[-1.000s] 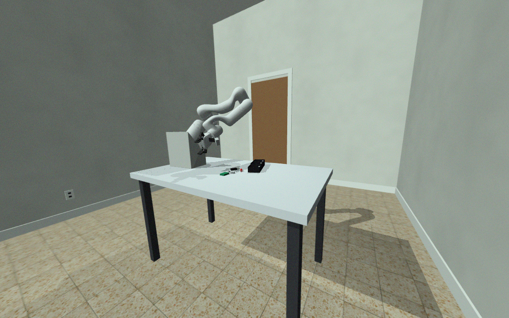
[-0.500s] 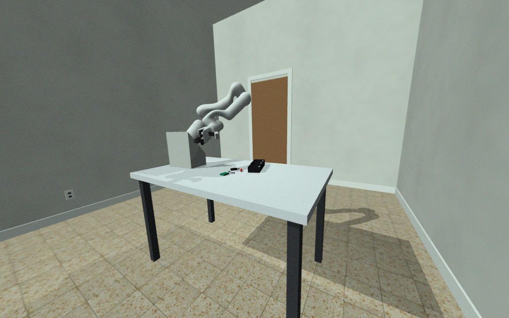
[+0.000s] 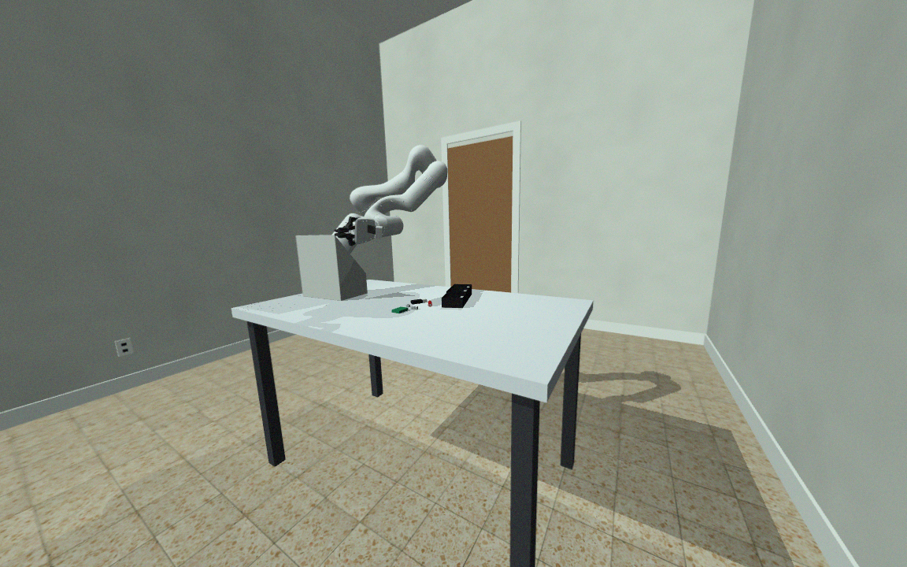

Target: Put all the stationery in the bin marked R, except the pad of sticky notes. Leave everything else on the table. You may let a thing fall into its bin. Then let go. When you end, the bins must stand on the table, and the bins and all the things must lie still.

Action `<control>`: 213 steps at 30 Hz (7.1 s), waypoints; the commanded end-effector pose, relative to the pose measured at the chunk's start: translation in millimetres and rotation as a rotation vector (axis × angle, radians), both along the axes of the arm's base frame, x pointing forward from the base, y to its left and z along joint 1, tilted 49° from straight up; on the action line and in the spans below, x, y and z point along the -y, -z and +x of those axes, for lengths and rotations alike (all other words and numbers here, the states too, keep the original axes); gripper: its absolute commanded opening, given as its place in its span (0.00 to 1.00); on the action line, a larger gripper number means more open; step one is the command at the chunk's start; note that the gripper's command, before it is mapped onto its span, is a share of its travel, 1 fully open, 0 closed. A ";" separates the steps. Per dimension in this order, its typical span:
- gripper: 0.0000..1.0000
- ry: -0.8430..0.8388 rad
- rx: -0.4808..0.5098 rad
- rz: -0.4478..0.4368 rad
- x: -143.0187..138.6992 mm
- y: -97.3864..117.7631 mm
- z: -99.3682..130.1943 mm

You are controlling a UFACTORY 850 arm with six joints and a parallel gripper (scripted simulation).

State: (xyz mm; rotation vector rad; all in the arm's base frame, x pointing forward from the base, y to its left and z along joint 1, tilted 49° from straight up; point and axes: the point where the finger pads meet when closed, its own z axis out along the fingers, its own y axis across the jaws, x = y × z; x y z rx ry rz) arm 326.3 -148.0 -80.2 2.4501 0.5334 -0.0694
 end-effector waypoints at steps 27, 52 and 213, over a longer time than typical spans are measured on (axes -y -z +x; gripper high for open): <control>0.07 0.363 -0.668 -0.049 12.0 -55.5 -77.0; 0.07 0.536 -0.874 0.623 -108.4 -56.5 -45.4; 0.07 -0.098 -0.248 1.465 -413.7 -6.6 255.9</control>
